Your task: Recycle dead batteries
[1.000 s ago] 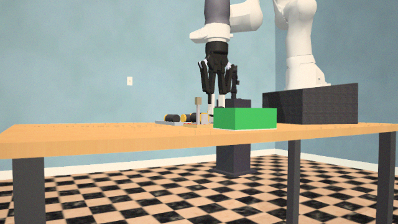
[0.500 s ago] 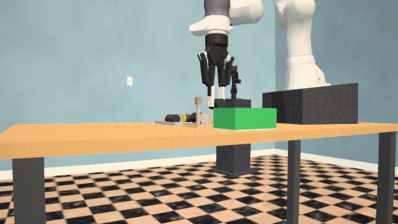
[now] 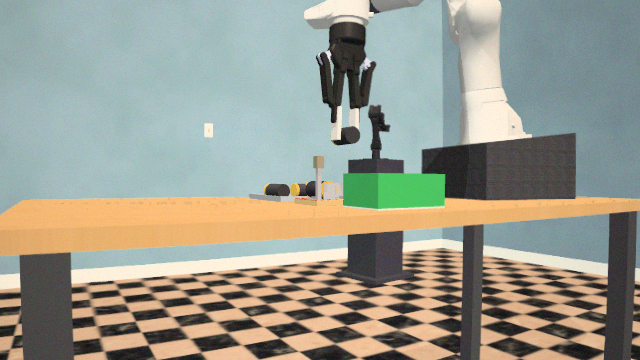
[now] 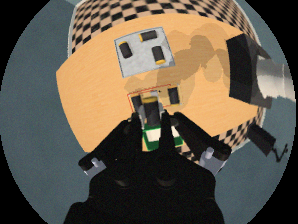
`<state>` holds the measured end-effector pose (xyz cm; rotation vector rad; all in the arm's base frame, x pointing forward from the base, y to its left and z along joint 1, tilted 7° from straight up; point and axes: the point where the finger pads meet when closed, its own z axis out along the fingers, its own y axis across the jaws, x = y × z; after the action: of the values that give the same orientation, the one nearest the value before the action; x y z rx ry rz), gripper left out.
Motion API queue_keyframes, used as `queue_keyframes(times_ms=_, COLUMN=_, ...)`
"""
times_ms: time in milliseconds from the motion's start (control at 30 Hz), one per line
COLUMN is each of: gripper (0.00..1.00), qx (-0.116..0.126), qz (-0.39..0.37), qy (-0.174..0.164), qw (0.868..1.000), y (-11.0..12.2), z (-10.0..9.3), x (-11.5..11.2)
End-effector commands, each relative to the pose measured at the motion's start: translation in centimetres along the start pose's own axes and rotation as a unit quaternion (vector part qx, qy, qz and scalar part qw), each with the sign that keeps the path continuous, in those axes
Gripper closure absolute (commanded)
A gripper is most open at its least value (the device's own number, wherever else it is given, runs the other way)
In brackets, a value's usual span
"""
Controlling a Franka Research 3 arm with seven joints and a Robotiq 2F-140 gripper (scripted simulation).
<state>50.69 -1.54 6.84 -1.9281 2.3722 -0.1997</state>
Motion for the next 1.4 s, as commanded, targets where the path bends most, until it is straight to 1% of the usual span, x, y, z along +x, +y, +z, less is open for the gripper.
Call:
queue_keyframes(times_ms=0, gripper=0.84, qx=-0.013, qz=-0.031, qy=-0.002, qw=0.999, y=0.8, z=0.0, x=0.1)
queue_keyframes(times_ms=200, gripper=0.84, qx=-0.013, qz=-0.034, qy=-0.002, qw=0.999, y=0.8, z=0.0, x=0.1)
queue_keyframes(times_ms=433, gripper=0.84, qx=-0.013, qz=-0.059, qy=-0.002, qw=0.998, y=0.8, z=0.0, x=0.1)
queue_keyframes(times_ms=767, gripper=0.84, qx=-0.013, qz=-0.06, qy=-0.002, qw=0.998, y=0.8, z=0.0, x=0.1)
queue_keyframes(times_ms=833, gripper=0.84, qx=-0.013, qz=-0.06, qy=-0.002, qw=0.998, y=0.8, z=0.0, x=0.5)
queue_keyframes(times_ms=933, gripper=0.84, qx=-0.013, qz=-0.06, qy=-0.002, qw=0.998, y=0.5, z=0.0, x=2.4)
queue_keyframes(times_ms=1033, gripper=0.84, qx=-0.013, qz=-0.06, qy=-0.002, qw=0.998, y=0.1, z=0.0, x=5.9)
queue_keyframes(times_ms=1100, gripper=0.84, qx=-0.013, qz=-0.06, qy=-0.002, qw=0.998, y=0.1, z=0.0, x=5.9)
queue_keyframes(times_ms=1200, gripper=0.84, qx=-0.013, qz=-0.06, qy=-0.002, qw=0.998, y=-0.5, z=0.0, x=10.4)
queue_keyframes(times_ms=1267, gripper=0.84, qx=-0.013, qz=-0.06, qy=-0.002, qw=0.998, y=-0.8, z=0.1, x=13.0)
queue_keyframes(times_ms=1300, gripper=0.84, qx=-0.013, qz=-0.06, qy=-0.002, qw=0.998, y=-1.0, z=0.1, x=13.8)
queue_keyframes(times_ms=1367, gripper=0.84, qx=-0.013, qz=-0.06, qy=-0.002, qw=0.998, y=-1.1, z=0.1, x=14.6)
